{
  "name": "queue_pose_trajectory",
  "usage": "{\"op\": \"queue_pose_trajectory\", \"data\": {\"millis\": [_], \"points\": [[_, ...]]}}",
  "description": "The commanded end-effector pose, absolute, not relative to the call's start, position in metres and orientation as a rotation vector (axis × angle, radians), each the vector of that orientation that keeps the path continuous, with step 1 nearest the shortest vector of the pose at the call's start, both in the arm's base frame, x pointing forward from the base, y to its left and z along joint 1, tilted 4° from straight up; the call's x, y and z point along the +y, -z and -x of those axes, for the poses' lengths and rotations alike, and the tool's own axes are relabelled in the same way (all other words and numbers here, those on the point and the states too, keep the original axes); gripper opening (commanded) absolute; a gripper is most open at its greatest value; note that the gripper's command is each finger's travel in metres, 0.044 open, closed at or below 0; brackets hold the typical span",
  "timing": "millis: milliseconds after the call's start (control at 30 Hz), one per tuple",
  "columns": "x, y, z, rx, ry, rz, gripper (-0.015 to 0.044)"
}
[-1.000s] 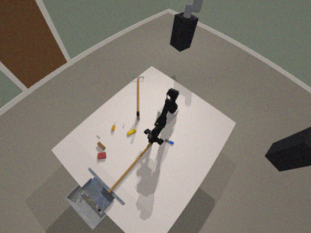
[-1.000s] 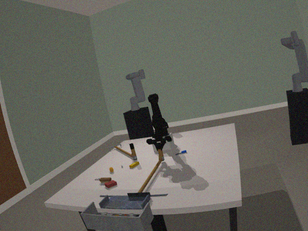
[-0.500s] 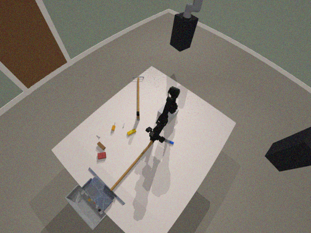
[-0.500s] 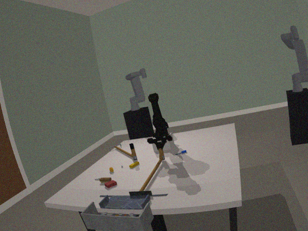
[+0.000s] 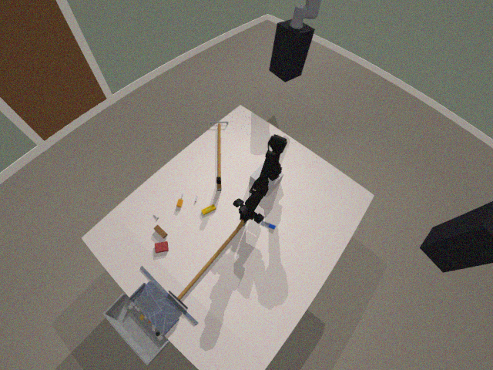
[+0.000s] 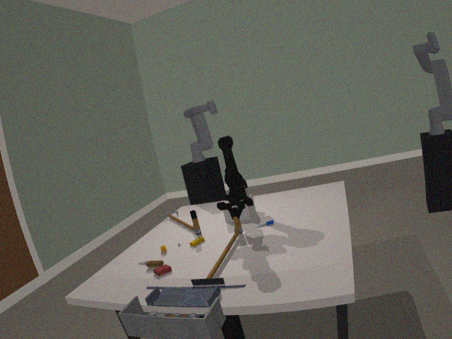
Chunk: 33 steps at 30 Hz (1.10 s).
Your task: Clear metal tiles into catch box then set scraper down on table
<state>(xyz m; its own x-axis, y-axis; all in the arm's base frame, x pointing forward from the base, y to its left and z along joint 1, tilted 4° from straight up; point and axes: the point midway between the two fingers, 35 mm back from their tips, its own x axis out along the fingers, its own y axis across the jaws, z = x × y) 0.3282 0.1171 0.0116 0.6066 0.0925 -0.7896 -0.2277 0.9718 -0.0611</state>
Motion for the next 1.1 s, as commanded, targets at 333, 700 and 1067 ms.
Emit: {"op": "queue_pose_trajectory", "data": {"millis": [333,700,1067], "points": [[0.108,-0.010,-0.309,0.890,-0.181,0.157,0.0000],[0.096,-0.010,-0.309,0.891,-0.175,0.155,0.0000],[0.081,-0.010,-0.309,0.891,-0.167,0.153,0.0000]]}}
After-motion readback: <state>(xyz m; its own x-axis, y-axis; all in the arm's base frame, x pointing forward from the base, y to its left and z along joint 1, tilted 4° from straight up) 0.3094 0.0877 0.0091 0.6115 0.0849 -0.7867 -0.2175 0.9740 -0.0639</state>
